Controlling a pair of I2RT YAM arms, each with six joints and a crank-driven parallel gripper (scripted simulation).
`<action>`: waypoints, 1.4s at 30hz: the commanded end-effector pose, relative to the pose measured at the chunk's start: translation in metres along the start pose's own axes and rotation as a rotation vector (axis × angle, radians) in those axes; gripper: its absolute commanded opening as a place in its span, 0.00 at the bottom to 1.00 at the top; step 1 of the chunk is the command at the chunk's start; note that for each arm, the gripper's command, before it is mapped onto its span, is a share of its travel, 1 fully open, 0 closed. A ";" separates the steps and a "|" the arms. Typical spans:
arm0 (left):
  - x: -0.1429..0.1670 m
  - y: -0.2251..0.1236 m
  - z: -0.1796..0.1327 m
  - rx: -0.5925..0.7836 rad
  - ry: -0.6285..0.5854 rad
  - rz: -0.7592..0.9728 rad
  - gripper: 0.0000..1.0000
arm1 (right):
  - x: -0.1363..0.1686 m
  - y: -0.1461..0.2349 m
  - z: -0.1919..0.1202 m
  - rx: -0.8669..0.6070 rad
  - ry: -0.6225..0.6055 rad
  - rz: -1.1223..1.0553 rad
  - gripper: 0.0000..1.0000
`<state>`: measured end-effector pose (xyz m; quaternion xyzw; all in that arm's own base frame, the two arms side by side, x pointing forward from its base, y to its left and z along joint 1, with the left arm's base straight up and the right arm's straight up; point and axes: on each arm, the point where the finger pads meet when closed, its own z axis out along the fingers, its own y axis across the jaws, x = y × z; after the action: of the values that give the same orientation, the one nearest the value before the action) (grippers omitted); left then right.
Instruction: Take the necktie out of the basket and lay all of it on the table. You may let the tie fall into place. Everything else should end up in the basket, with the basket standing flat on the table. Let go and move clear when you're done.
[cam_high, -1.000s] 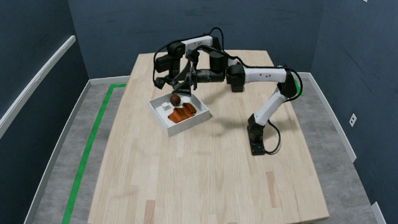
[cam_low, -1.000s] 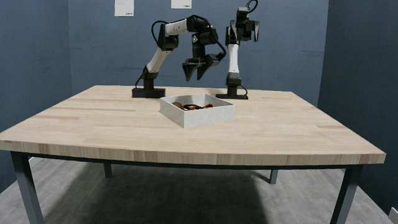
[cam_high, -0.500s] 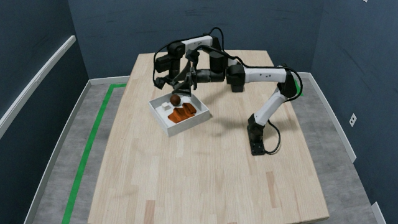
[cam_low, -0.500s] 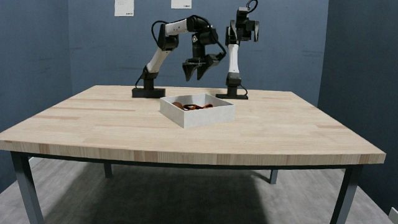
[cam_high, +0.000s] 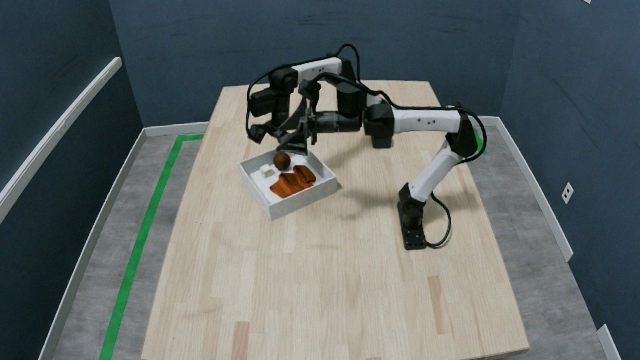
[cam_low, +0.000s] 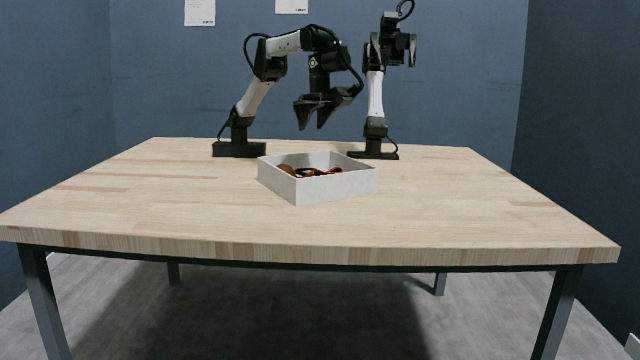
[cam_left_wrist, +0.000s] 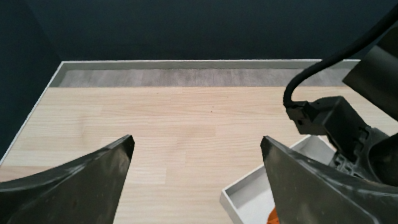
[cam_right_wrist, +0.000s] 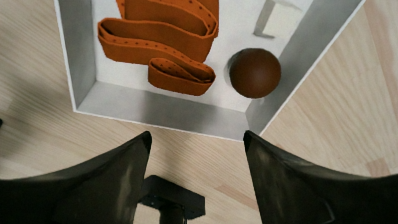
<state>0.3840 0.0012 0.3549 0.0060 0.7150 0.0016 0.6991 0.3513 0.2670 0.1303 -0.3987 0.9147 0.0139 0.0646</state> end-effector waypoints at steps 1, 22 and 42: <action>0.000 0.000 0.000 0.000 0.000 0.000 1.00 | -0.006 0.003 -0.021 -0.037 0.153 -0.009 0.80; 0.000 0.000 0.000 0.000 0.000 0.000 1.00 | -0.007 0.004 -0.027 -0.037 0.153 -0.009 0.80; 0.000 0.000 0.000 0.000 0.000 0.000 1.00 | -0.002 0.005 0.006 -0.037 0.153 -0.009 0.80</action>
<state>0.3840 0.0012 0.3549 0.0060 0.7150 0.0016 0.6991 0.3514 0.2670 0.1281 -0.3988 0.9148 0.0132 0.0621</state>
